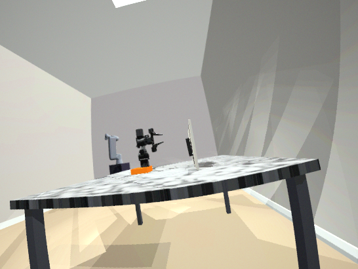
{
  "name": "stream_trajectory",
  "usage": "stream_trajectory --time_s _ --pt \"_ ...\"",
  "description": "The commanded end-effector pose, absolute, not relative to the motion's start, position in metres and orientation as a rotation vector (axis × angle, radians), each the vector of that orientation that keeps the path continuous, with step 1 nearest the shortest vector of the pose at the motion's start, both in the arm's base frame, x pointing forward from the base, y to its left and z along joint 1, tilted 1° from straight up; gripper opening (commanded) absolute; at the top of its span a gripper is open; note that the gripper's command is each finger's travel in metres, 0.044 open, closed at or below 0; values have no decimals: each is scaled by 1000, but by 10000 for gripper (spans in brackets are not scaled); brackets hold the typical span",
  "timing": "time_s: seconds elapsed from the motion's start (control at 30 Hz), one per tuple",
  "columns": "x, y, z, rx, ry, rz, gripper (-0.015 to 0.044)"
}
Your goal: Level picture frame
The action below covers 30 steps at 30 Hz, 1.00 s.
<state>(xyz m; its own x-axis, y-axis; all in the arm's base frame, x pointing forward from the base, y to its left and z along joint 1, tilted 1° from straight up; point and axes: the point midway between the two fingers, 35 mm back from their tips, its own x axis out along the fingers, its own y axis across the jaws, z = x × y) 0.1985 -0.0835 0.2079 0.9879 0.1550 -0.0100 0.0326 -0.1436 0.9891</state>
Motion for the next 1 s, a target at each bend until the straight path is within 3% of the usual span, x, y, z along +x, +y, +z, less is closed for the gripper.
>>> stream_trajectory --time_s 0.0,0.47,0.97 --pt "198 -83 208 1707 144 111 260" --pt "267 -72 168 1708 138 117 260" --pt "266 -68 168 1708 138 117 260"
